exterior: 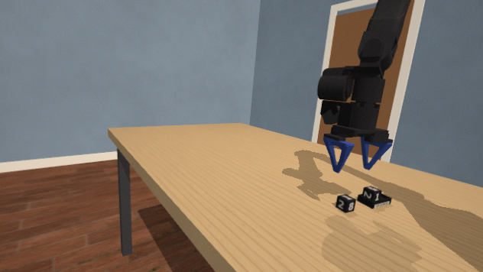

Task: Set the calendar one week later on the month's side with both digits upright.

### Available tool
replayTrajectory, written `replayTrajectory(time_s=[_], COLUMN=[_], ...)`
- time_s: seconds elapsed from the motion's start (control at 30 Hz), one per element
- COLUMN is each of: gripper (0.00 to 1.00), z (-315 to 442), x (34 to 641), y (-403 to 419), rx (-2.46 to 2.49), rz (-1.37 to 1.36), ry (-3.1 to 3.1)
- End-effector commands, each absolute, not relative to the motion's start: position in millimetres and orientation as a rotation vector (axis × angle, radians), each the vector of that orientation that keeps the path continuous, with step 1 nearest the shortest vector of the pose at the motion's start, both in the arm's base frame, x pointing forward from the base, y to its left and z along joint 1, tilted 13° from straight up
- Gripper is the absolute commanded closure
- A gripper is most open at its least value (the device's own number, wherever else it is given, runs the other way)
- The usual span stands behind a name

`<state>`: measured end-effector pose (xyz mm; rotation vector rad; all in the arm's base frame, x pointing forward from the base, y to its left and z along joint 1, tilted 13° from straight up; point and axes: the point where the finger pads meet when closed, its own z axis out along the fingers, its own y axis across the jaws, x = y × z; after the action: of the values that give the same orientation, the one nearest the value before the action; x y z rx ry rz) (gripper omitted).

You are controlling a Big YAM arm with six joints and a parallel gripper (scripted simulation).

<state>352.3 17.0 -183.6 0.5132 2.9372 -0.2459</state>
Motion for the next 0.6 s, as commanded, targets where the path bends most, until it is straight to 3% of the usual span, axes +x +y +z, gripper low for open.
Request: replayTrajectory(time_s=[0.0,0.57], gripper=[0.0,0.0], z=[-186.5,-188.2], x=[359.3,358.3], y=[14.7,13.7], rx=[0.784,1.403], rz=[-0.224,-0.163], ry=[2.853,2.58])
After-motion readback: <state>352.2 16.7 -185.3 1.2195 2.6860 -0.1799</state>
